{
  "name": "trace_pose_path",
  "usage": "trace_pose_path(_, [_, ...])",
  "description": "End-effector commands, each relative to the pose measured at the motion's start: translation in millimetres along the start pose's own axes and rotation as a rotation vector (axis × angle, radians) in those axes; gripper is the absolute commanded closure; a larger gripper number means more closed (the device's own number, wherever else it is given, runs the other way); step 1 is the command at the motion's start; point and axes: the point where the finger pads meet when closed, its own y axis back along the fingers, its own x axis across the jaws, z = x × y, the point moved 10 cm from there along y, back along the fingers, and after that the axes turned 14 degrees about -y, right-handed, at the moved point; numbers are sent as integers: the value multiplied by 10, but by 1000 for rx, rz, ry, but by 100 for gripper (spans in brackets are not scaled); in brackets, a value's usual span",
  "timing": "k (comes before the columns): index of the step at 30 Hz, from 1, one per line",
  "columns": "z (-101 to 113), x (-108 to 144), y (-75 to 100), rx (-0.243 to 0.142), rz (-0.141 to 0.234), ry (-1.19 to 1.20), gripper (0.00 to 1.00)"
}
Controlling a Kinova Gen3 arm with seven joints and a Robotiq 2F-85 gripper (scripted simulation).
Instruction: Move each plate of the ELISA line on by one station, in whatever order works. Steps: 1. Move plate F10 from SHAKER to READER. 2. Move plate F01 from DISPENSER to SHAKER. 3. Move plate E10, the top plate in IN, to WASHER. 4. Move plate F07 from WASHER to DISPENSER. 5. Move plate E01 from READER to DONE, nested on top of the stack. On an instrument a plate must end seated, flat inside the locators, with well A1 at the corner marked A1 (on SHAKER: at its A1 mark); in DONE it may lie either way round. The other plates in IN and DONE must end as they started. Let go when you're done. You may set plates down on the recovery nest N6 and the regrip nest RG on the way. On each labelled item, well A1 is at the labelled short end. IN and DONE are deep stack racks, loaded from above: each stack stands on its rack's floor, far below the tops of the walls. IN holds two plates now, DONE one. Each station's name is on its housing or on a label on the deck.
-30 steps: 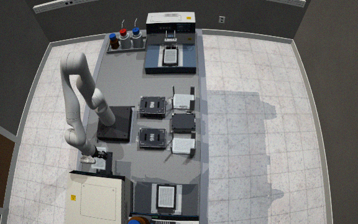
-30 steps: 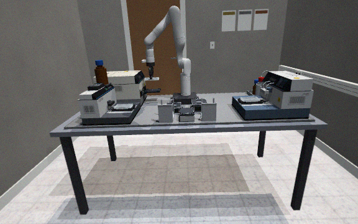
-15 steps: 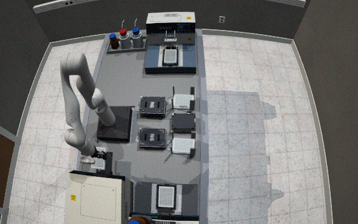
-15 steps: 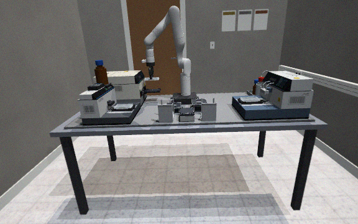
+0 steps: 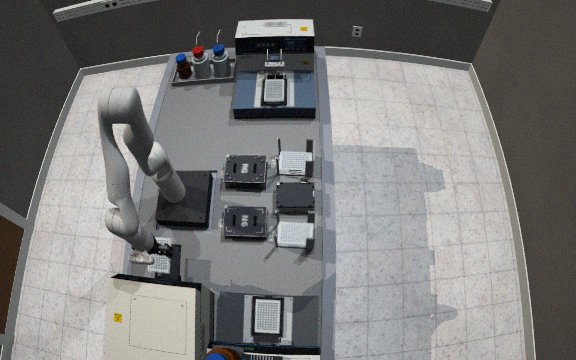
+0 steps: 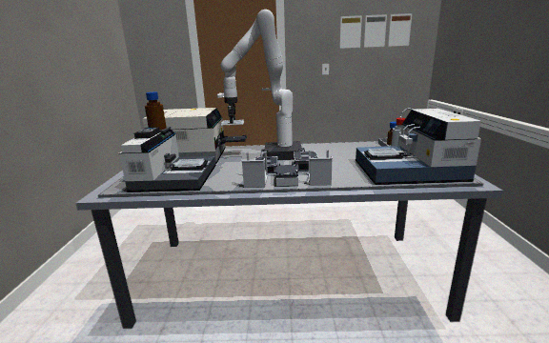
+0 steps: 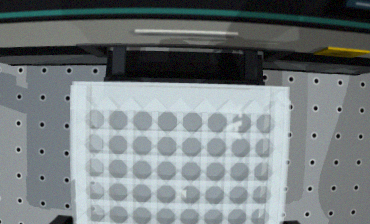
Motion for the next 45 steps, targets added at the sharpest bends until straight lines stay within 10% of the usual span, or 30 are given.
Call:
trace_pose_path(1, [-3, 12, -66, -1, 2, -1, 6])
trace_pose_path(45, [-2, 34, -571, -1, 4, -2, 6])
